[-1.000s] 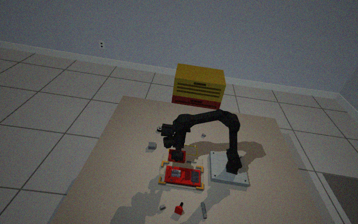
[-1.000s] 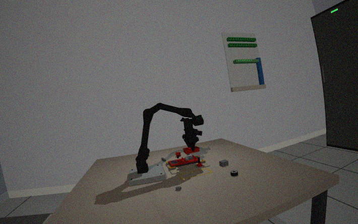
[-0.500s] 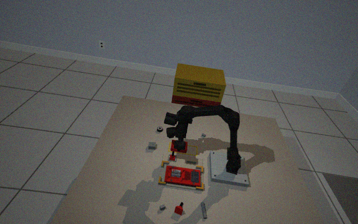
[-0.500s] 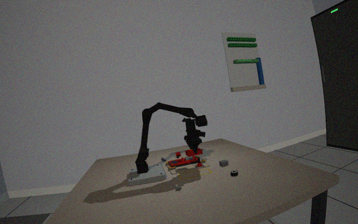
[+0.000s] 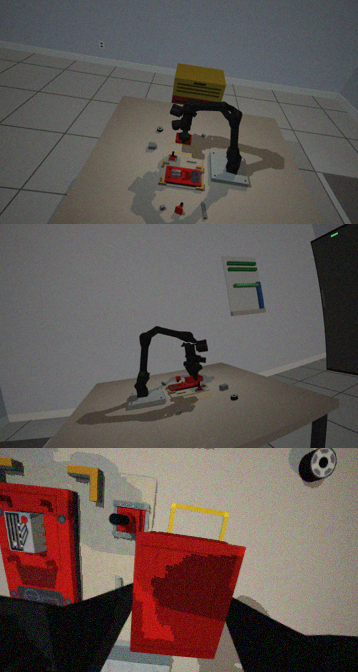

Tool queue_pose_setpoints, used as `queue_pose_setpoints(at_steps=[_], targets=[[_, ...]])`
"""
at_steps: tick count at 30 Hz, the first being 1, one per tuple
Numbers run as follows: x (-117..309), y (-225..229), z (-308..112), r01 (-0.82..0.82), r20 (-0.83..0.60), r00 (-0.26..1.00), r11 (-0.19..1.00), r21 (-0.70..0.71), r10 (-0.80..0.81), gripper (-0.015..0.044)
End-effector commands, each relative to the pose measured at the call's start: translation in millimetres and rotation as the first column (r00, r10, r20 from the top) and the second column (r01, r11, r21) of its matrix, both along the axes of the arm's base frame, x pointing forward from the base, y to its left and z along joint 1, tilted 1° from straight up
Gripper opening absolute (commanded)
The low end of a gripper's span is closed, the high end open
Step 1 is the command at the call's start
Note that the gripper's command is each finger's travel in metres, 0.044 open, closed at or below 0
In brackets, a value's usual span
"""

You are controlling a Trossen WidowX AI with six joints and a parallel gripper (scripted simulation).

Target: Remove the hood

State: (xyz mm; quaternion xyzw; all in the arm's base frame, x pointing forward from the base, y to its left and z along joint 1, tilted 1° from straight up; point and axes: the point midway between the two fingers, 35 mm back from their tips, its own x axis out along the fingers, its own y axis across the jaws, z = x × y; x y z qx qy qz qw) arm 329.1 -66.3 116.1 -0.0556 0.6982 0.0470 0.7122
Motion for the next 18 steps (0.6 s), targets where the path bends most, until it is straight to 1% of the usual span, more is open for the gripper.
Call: queue_pose_setpoints(at_steps=[1,18], targets=[[-7.3,-19.1,-0.2,-0.011,-0.005,1.000,1.000,0.000,0.011,0.0000],[-6.9,-22.3,-9.9,-0.013,-0.005,1.000,1.000,0.000,0.013,0.0000]])
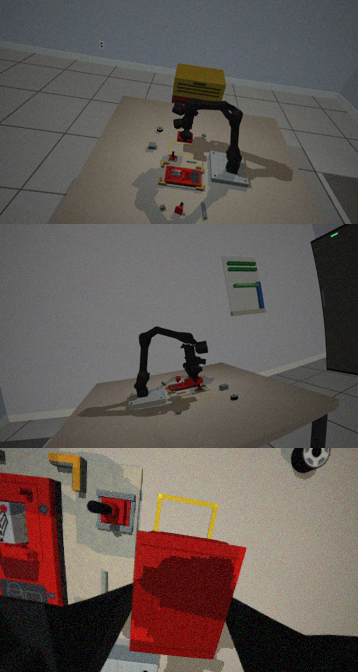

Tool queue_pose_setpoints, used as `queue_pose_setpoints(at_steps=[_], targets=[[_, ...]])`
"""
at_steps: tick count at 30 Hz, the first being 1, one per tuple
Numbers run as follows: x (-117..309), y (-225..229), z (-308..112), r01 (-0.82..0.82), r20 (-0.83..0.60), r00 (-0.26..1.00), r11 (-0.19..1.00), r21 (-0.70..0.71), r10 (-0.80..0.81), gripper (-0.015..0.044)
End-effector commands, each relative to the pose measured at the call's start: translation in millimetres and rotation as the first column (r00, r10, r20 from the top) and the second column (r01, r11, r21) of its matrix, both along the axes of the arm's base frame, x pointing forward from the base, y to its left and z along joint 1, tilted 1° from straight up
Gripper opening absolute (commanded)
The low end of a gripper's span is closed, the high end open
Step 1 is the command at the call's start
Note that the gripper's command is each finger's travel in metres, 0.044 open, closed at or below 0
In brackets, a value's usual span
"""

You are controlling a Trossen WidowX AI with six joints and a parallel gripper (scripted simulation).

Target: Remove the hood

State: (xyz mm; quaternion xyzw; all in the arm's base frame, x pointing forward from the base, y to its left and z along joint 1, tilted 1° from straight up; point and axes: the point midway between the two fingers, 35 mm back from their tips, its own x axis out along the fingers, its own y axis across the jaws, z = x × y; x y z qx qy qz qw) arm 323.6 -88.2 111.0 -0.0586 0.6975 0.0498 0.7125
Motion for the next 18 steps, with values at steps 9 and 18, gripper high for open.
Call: queue_pose_setpoints(at_steps=[9,18], targets=[[-0.7,-0.6,-12.5,-0.004,-0.006,1.000,1.000,0.000,0.004,0.0000],[-0.1,-0.8,-20.2,-0.004,-0.006,1.000,1.000,0.000,0.004,0.0000]])
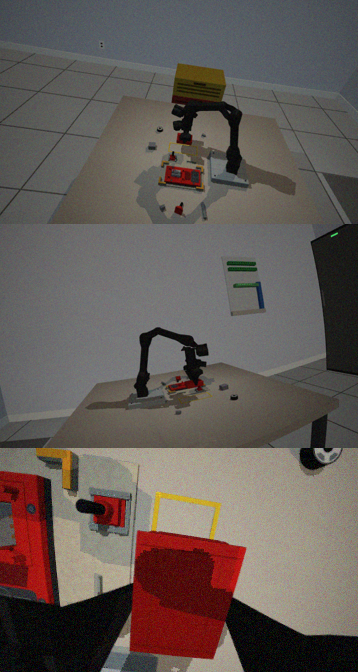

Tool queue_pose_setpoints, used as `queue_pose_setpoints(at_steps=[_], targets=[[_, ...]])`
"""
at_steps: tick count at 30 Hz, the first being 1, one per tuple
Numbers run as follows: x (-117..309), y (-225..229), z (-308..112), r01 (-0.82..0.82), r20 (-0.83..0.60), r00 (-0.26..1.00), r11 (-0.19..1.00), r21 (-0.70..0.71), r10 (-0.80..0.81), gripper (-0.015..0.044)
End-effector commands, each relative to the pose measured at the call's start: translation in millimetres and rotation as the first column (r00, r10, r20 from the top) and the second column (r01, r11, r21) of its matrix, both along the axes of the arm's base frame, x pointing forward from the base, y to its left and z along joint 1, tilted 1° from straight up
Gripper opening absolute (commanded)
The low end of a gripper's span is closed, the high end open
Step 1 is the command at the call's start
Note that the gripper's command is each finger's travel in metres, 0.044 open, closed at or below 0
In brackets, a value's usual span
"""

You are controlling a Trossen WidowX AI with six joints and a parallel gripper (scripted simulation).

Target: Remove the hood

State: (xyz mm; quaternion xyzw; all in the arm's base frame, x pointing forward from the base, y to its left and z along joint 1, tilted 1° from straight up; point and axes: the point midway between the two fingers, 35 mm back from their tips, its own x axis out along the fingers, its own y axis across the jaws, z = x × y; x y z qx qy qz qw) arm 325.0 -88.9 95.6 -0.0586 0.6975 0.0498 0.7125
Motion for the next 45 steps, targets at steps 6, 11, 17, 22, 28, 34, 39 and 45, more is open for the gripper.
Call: queue_pose_setpoints(at_steps=[6,11,17,22,28,34,39,45], targets=[[-1.3,-0.2,-10.0,-0.004,-0.006,1.000,1.000,0.000,0.004,0.0000],[-1.2,-0.2,-14.3,-0.004,-0.006,1.000,1.000,0.000,0.004,0.0000],[-1.1,-0.3,-19.5,-0.004,-0.006,1.000,1.000,0.000,0.004,0.0000],[-1.1,-0.3,-23.8,-0.004,-0.006,1.000,1.000,0.000,0.004,0.0000],[-1.2,-0.3,-29.0,-0.004,-0.006,1.000,1.000,0.000,0.004,0.0000],[-1.5,-0.3,-34.1,-0.004,-0.006,1.000,1.000,0.000,0.004,0.0000],[-1.7,-0.3,-38.4,-0.004,-0.006,1.000,1.000,0.000,0.004,0.0000],[-2.1,-0.2,-43.4,-0.004,-0.006,1.000,1.000,0.000,0.004,0.0000]])
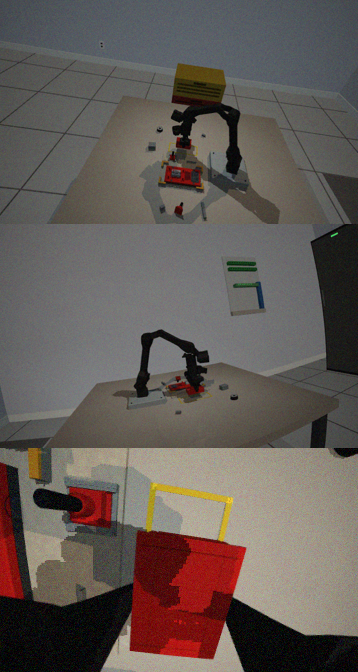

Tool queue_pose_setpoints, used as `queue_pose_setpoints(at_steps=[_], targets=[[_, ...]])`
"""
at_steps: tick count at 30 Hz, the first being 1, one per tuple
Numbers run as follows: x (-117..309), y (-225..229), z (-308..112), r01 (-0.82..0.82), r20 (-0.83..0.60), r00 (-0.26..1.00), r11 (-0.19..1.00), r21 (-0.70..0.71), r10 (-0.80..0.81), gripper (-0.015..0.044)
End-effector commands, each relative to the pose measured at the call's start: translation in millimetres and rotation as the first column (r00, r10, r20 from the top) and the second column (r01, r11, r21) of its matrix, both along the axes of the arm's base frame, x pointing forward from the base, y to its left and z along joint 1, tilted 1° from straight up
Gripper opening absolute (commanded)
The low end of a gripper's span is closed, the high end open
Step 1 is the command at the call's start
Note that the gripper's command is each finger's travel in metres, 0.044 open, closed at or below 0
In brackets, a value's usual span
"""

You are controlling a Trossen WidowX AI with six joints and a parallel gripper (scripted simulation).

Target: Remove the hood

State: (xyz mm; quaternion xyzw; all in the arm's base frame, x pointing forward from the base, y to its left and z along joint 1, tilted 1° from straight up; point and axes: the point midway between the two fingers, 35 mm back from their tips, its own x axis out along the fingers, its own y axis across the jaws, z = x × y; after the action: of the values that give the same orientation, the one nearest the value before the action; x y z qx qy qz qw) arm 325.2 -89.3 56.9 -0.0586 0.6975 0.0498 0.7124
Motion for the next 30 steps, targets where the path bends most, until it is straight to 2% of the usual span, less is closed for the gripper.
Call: queue_pose_setpoints(at_steps=[1,30], targets=[[-2.3,0.1,-5.6,-0.004,-0.006,1.000,1.000,0.000,0.004,0.0000],[-3.6,0.3,-21.7,-0.004,-0.006,1.000,1.000,0.000,0.004,0.0000]])
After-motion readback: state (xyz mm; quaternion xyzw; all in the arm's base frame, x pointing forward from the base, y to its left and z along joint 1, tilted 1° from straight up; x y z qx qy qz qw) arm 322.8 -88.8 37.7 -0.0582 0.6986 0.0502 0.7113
